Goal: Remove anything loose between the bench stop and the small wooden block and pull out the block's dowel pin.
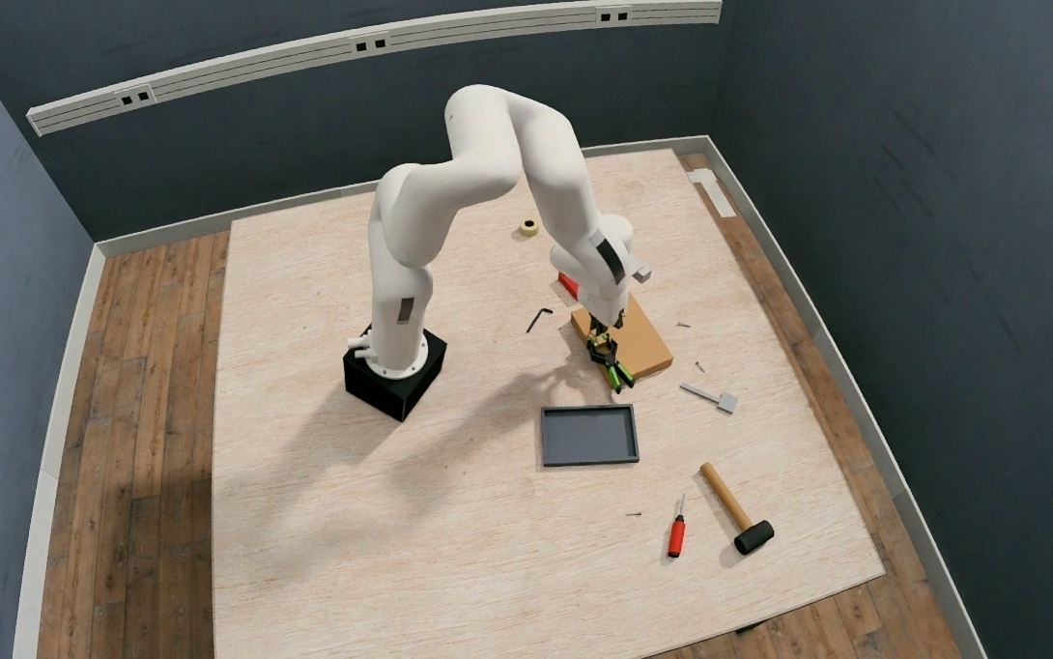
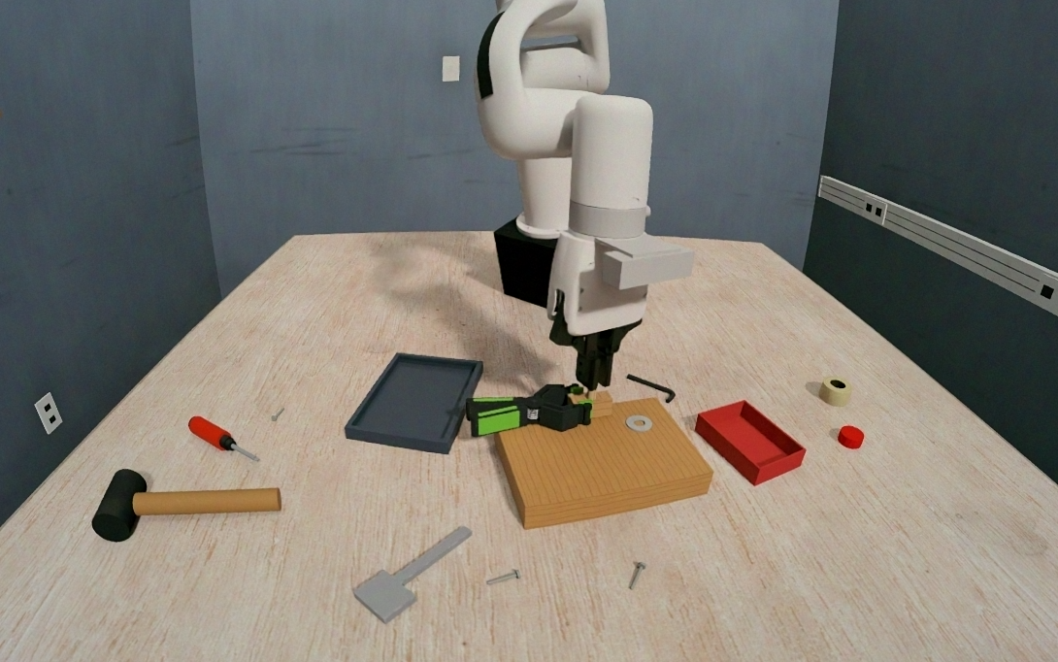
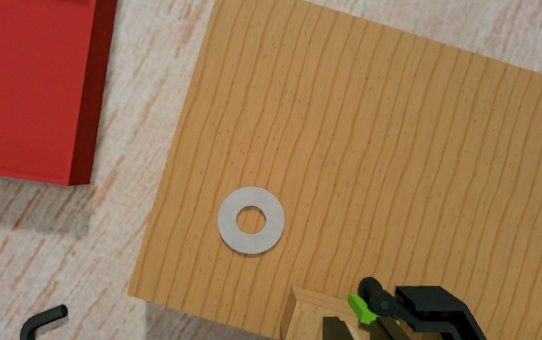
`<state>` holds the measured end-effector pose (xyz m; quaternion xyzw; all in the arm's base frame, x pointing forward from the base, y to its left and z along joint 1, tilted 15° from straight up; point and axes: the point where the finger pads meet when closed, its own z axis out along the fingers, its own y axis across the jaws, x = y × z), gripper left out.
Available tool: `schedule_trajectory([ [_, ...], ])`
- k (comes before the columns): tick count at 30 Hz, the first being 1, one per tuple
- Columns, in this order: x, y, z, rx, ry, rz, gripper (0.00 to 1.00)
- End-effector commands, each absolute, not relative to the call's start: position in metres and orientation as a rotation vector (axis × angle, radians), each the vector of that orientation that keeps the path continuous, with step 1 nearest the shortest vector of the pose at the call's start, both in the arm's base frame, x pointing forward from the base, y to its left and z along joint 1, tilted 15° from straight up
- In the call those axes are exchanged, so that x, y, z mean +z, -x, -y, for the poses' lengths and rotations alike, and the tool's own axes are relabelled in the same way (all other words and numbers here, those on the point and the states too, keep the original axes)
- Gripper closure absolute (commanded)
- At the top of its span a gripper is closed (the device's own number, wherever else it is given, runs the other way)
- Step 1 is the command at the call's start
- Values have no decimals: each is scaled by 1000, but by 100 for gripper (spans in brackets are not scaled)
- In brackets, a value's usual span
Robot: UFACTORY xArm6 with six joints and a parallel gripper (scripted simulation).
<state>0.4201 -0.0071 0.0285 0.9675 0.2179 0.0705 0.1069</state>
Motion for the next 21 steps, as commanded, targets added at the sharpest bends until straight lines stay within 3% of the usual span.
schedule_trajectory([
  [1, 30, -421, 7, 203, -2831, -710, 100],
  [21, 30, -421, 7, 176, -2756, -935, 100],
])
